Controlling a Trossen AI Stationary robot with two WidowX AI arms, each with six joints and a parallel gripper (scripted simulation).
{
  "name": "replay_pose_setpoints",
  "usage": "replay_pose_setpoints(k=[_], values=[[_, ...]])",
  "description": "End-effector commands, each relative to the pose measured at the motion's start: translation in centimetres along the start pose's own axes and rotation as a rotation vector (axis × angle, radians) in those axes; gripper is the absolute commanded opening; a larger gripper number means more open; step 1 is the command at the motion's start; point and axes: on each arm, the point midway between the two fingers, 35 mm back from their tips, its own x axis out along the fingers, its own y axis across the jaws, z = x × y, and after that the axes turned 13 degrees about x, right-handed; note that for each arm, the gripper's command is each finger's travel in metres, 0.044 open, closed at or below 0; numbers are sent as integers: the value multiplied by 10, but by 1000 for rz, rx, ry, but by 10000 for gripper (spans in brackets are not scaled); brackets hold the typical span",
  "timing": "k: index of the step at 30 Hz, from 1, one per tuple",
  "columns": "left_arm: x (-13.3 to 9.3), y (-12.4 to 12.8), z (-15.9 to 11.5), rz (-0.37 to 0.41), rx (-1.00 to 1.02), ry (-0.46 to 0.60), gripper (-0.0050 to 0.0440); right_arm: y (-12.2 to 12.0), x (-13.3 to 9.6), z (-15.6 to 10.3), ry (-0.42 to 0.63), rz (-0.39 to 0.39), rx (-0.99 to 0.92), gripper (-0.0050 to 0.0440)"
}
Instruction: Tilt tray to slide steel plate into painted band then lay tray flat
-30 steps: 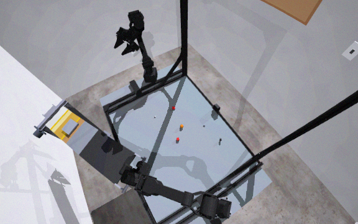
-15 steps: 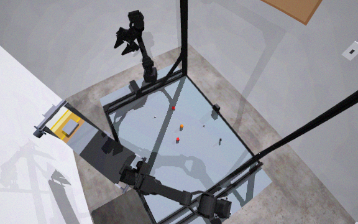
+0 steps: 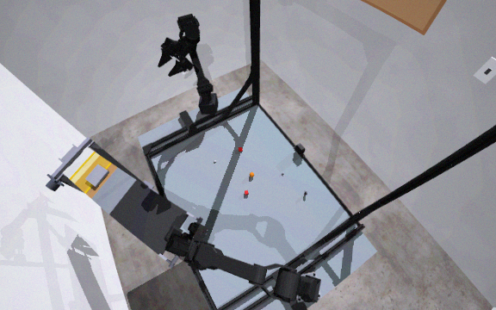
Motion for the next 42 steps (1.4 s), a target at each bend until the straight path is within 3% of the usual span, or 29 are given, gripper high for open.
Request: replay_pose_setpoints(k=[1, 42], values=[[-12, 9, -2, 22, 2, 6, 0, 0, 0, 0, -2, -1, 2, 440], [-32, 30, -7, 51, 2, 13, 0, 0, 0, 0, -2, -1, 2, 440]])
